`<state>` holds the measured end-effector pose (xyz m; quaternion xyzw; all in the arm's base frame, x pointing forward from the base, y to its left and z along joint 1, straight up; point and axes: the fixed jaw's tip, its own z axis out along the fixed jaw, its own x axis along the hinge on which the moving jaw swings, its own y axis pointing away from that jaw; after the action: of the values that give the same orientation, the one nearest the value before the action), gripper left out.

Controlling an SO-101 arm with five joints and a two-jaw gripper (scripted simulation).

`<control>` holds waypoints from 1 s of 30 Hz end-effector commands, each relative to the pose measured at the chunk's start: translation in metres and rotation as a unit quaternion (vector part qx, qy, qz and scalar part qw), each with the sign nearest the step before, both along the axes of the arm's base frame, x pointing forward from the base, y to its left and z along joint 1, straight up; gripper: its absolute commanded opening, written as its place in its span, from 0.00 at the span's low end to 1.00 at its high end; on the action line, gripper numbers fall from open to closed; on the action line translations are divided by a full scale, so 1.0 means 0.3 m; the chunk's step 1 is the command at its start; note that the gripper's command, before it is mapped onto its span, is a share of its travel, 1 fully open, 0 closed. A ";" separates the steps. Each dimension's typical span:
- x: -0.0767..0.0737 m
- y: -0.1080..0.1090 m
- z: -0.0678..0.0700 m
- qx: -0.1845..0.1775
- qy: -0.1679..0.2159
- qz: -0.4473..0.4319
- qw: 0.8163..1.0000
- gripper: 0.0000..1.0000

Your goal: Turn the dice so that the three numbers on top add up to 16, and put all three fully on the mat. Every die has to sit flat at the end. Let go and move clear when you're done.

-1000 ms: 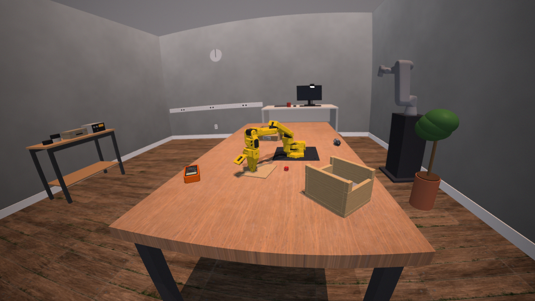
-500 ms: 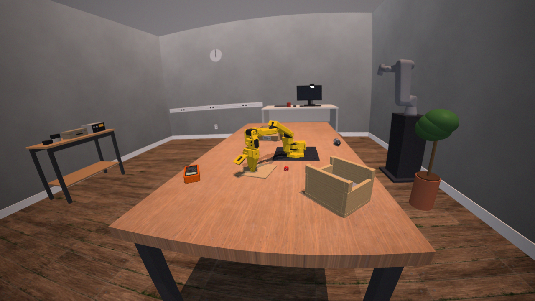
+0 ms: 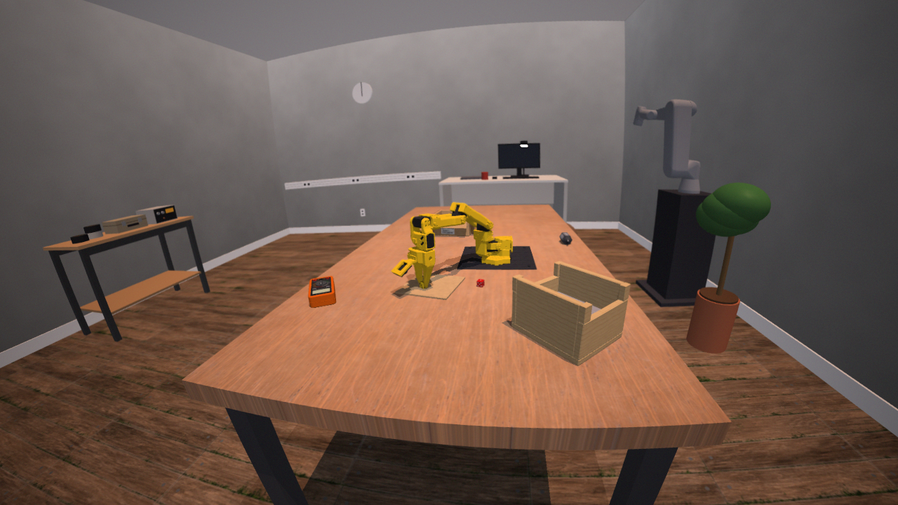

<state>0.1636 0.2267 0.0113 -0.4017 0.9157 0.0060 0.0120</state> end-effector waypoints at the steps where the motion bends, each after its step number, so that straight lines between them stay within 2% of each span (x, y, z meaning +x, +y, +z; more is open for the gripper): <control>1: -0.009 0.000 -0.014 -0.006 0.005 0.001 1.000 0.12; 17: -0.009 0.000 -0.014 -0.006 0.005 0.001 1.000 0.26; 30: -0.008 0.001 -0.007 -0.004 0.004 0.001 1.000 0.27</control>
<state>0.1636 0.2267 0.0114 -0.4017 0.9157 0.0062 0.0122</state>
